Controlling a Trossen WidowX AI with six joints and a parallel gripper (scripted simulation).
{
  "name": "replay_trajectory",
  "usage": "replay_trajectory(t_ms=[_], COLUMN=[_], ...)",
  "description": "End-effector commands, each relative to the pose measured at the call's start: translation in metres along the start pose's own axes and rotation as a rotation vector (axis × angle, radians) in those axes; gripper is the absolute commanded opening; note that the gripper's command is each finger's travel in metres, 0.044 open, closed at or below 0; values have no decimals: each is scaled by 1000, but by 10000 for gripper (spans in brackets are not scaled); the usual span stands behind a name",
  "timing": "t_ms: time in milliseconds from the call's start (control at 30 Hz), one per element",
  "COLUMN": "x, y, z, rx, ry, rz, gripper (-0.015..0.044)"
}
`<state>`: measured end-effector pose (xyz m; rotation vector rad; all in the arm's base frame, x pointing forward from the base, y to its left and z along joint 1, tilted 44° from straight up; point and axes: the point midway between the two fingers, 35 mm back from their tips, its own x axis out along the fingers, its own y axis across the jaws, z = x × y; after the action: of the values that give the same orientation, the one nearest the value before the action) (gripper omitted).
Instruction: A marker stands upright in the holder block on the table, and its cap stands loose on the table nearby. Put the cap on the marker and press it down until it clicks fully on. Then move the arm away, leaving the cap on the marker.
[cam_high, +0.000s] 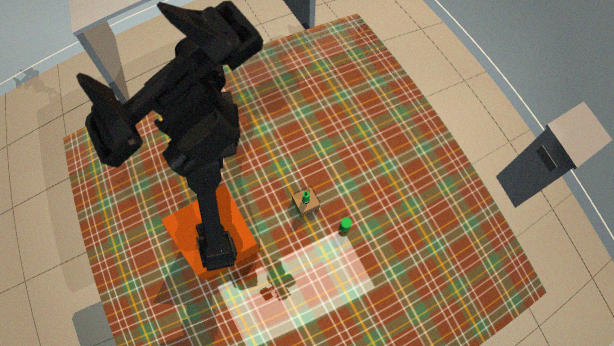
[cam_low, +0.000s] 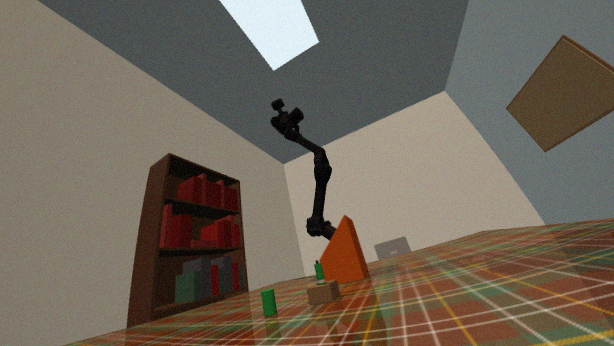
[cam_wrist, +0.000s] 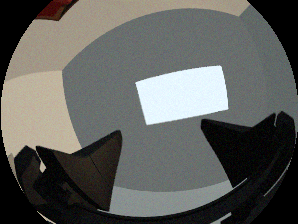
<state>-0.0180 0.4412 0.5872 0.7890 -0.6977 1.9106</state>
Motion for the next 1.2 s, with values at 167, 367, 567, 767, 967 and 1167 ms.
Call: replay_trajectory(t_ms=[167,367,567,767,967,1167], x=[6,6,-6,-32,-74,-131], y=[29,75,115,149,181,197], z=[50,118,186,254,324,392], rx=[78,142,213,309,411,524], ry=[-129,-290,-452,-633,-806,-964], rz=[54,140,233,333,477,616], gripper=[258,258,258,258,258,258])
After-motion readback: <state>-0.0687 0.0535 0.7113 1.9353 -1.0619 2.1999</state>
